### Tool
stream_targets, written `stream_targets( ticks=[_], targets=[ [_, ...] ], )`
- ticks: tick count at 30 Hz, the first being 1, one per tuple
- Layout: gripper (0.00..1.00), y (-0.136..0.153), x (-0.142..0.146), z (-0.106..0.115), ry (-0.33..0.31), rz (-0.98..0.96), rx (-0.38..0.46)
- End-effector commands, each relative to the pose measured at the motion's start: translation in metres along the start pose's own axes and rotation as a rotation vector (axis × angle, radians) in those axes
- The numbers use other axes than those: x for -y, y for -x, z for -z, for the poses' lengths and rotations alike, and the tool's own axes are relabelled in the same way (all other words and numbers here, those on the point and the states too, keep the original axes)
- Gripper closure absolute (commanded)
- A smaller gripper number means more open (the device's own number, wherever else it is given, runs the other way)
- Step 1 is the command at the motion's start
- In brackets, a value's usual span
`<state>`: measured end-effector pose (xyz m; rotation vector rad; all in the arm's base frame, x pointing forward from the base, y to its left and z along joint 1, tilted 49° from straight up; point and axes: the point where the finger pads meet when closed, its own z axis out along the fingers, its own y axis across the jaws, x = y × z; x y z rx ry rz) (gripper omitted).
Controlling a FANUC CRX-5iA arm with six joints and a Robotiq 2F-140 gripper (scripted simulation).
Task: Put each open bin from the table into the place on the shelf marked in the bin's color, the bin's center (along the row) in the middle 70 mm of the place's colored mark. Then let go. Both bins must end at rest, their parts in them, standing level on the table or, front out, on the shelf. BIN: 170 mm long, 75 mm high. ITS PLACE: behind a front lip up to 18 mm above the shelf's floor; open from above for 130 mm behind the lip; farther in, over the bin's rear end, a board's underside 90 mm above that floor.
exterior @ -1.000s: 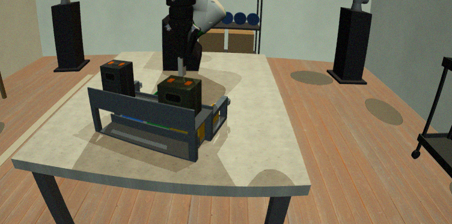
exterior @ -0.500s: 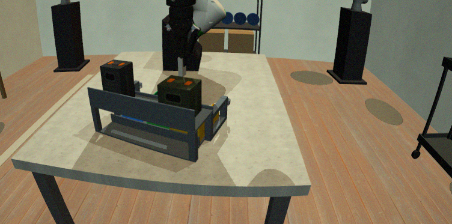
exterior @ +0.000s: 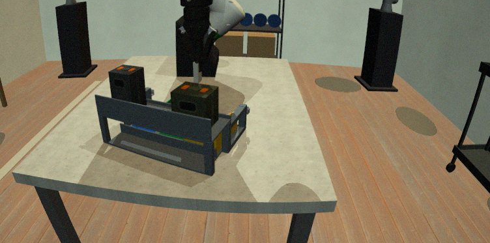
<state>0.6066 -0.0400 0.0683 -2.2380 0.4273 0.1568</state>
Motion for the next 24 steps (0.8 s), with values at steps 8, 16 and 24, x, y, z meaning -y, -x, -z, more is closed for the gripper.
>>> stream_targets(
  ticks=[8, 16, 24],
  targets=[
    [1.0, 0.027, -0.008, -0.007, -0.001, 0.381, -0.012],
    [1.0, 0.046, -0.015, -0.012, 0.003, 0.638, -0.019],
    [1.0, 0.066, -0.022, -0.018, 0.009, 0.897, -0.026]
  ],
)
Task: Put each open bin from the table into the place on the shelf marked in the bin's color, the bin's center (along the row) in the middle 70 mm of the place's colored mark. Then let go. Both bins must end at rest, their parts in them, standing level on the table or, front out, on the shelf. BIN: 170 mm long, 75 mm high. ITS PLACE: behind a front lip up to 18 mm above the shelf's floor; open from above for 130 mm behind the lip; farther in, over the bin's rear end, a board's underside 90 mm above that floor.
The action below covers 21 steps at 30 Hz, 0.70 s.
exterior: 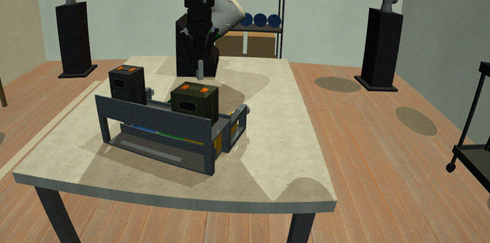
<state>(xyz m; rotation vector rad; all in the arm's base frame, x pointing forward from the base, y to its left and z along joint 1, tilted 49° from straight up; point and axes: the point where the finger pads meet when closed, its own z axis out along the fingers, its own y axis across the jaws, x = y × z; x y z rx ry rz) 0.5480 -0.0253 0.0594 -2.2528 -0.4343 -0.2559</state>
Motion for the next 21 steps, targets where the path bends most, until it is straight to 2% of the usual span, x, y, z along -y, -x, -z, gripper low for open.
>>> stream_targets(
  ticks=[1, 5, 7, 9, 21],
  targets=[
    [1.0, 0.012, 0.005, -0.003, 0.006, 0.167, -0.014],
    [1.0, 0.022, 0.01, -0.006, 0.01, 0.301, -0.015],
    [1.0, 0.022, 0.01, -0.006, 0.01, 0.301, -0.015],
    [1.0, 0.032, 0.014, -0.009, 0.014, 0.424, -0.016],
    [1.0, 0.06, 0.026, -0.018, 0.026, 0.759, -0.015]
  ],
)
